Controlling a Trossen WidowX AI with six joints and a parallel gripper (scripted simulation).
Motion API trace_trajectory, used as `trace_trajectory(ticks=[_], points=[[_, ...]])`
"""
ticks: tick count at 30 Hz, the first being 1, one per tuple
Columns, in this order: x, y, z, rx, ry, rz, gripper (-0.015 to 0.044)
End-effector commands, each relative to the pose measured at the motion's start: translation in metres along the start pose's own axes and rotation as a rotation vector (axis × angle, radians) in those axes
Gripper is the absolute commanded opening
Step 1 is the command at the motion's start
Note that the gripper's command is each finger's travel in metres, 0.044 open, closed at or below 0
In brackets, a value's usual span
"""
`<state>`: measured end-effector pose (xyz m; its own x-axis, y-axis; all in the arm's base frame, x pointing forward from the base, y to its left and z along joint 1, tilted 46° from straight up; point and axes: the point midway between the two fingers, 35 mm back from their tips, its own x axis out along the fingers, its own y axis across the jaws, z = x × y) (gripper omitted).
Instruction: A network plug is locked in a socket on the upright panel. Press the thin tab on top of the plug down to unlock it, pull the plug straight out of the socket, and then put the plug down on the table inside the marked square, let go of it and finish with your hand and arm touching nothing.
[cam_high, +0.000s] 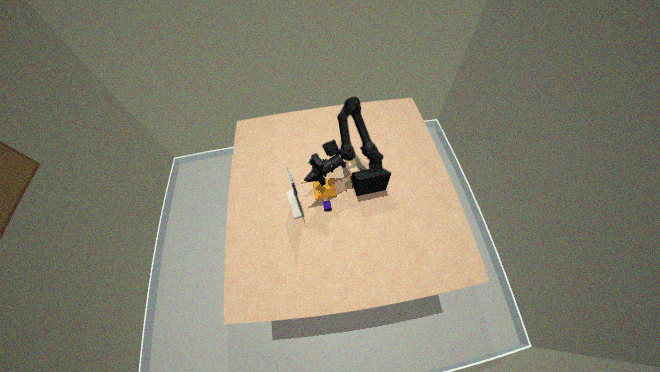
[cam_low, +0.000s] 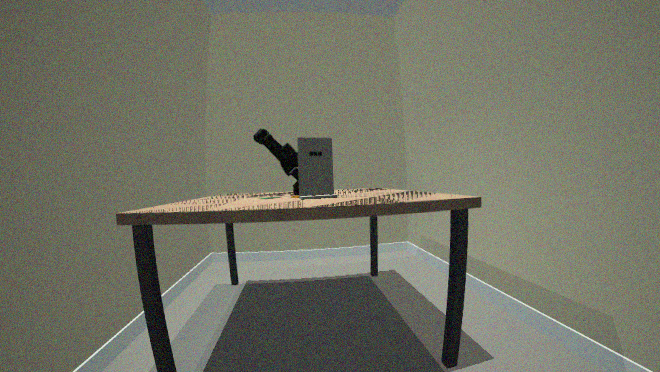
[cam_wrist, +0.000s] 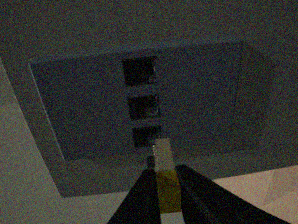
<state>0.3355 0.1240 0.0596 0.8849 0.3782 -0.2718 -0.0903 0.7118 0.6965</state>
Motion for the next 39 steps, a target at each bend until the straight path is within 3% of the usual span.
trace_trajectory(ticks=[1, 39], points=[[-0.003, 0.001, 0.000, 0.003, -0.004, 0.003, 0.0000], [-0.020, 0.008, -0.008, -0.004, 0.000, -0.001, 0.0000]])
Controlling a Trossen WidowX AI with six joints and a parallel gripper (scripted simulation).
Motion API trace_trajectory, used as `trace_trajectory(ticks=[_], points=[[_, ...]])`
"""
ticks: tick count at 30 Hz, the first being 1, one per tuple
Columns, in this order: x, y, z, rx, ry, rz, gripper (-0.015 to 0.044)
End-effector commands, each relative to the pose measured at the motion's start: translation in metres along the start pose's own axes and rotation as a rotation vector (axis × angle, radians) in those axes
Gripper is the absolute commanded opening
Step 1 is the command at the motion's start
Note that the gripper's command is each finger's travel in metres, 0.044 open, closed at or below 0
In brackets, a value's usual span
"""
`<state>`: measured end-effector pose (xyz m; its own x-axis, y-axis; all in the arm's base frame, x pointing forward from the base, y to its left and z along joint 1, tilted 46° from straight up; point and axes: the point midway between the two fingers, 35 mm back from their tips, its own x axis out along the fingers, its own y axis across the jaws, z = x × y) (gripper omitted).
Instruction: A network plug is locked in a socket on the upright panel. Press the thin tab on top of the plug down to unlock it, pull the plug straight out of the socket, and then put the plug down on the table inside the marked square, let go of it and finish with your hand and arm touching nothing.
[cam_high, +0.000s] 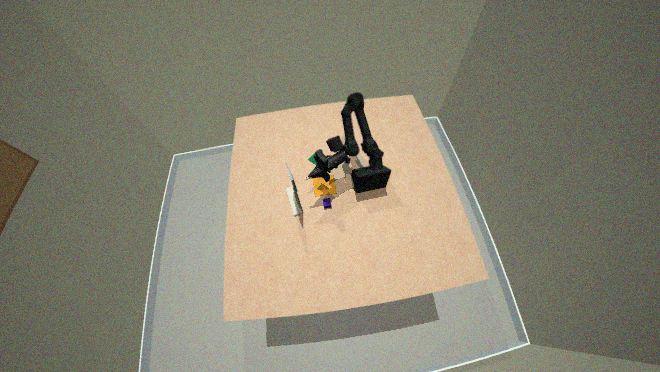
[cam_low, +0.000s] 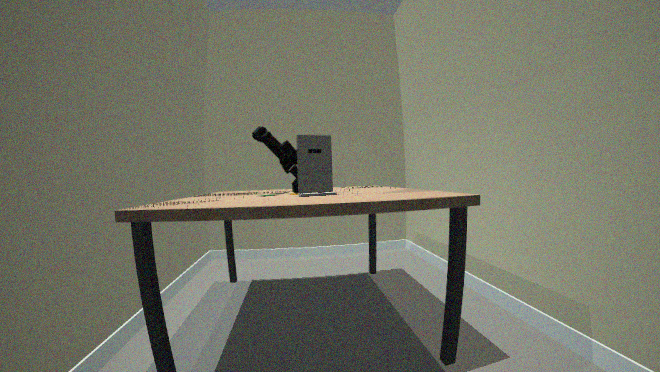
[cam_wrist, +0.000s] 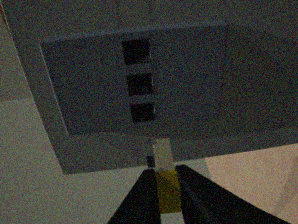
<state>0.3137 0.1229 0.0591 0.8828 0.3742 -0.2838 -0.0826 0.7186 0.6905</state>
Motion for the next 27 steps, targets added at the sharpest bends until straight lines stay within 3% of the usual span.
trace_trajectory(ticks=[1, 27], points=[[-0.001, 0.009, 0.002, 0.000, -0.006, 0.010, 0.0000], [-0.019, 0.054, 0.003, 0.006, -0.008, 0.012, 0.0000]])
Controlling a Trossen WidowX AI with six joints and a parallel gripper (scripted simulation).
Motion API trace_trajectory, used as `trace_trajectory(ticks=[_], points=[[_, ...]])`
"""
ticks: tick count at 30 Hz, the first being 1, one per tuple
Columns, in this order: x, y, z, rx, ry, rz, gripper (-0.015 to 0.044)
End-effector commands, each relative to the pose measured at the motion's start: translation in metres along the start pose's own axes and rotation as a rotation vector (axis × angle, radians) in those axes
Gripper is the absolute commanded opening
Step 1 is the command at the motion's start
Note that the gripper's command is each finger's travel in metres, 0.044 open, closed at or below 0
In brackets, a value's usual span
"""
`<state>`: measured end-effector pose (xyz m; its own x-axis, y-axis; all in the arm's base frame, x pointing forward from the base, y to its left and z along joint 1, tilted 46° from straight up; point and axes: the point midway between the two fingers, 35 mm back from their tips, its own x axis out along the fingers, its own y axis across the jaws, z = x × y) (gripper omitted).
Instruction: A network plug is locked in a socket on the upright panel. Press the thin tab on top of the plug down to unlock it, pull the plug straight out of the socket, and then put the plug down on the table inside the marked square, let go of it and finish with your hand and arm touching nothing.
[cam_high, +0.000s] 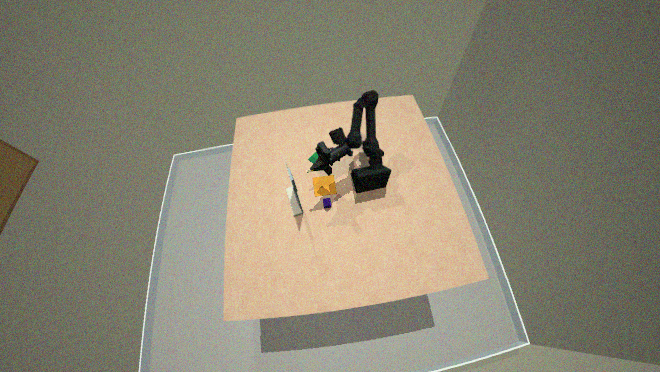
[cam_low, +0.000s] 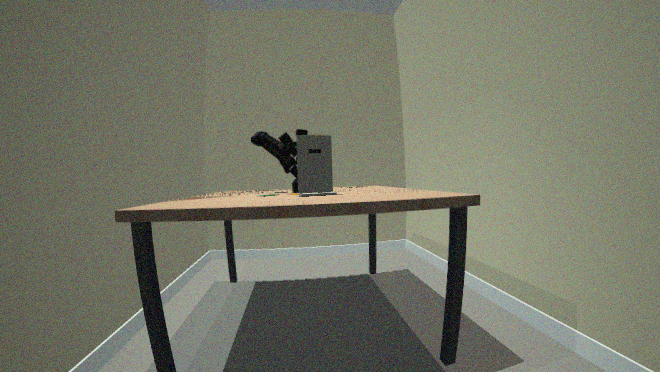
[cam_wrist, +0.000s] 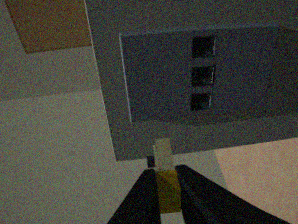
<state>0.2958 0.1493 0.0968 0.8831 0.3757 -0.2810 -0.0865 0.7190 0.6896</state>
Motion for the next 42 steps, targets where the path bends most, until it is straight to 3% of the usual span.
trace_trajectory(ticks=[1, 8, 30, 42], points=[[-0.003, 0.009, 0.002, 0.010, -0.007, 0.010, 0.0000], [-0.006, 0.010, 0.002, 0.026, -0.009, -0.013, 0.0000], [-0.021, -0.113, 0.000, 0.256, -0.249, -0.730, 0.0000], [-0.044, -0.143, 0.009, 0.239, -0.423, -0.933, 0.0000]])
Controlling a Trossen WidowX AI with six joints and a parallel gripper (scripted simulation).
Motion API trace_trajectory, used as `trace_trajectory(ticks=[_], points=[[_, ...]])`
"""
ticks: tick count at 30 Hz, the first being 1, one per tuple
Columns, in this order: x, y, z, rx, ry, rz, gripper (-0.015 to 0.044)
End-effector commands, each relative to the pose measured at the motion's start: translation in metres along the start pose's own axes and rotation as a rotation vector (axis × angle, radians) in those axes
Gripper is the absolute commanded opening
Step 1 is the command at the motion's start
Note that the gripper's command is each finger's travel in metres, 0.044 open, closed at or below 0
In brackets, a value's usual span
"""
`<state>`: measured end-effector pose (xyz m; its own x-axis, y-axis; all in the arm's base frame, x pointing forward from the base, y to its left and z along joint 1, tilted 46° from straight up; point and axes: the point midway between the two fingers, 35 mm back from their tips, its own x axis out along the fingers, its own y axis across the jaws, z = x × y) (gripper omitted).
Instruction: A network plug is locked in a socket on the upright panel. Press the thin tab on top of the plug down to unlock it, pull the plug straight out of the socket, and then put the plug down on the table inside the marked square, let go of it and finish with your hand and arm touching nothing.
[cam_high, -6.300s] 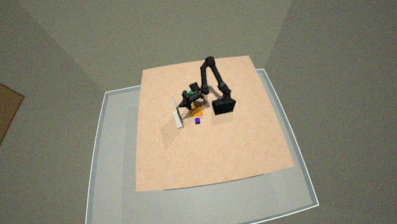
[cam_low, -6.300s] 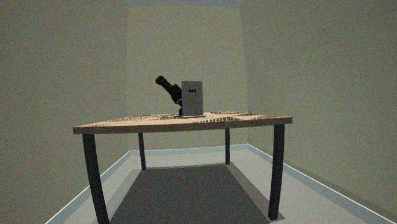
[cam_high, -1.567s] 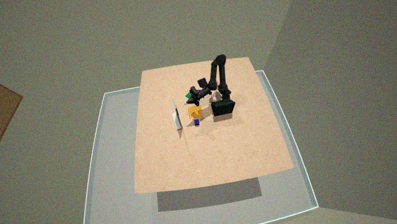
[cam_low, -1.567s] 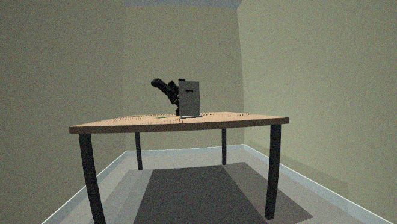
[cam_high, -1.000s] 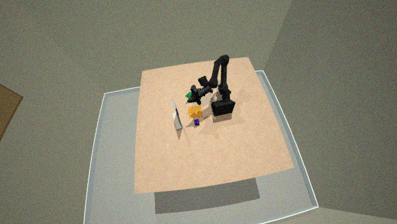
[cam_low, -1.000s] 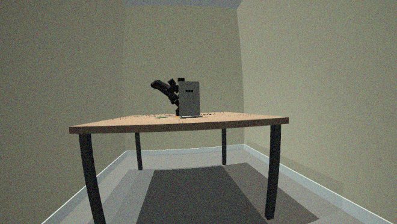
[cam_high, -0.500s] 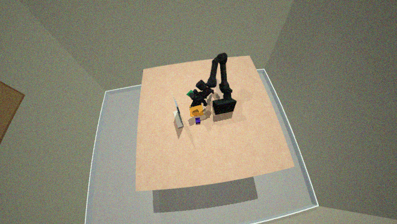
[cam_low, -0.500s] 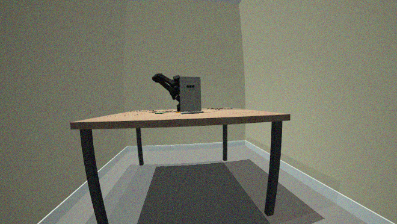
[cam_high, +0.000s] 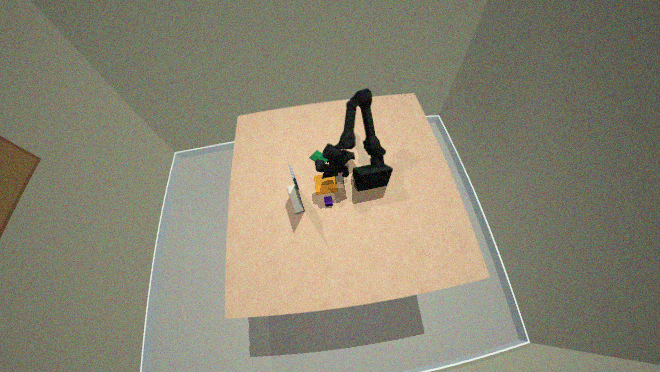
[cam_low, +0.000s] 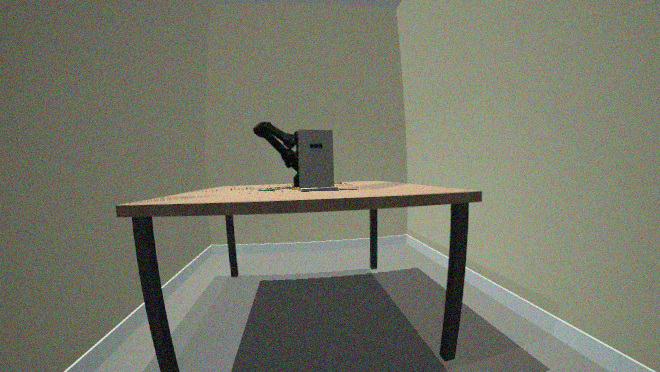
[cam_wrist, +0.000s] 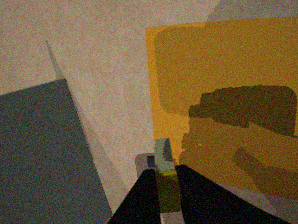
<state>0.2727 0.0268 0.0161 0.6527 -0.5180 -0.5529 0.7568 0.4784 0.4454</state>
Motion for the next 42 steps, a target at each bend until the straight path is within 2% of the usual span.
trace_trajectory(ticks=[1, 42], points=[[0.001, 0.000, 0.002, 0.010, -0.018, -0.010, 0.0000], [0.037, -0.023, 0.000, 0.010, -0.015, -0.014, 0.0000]])
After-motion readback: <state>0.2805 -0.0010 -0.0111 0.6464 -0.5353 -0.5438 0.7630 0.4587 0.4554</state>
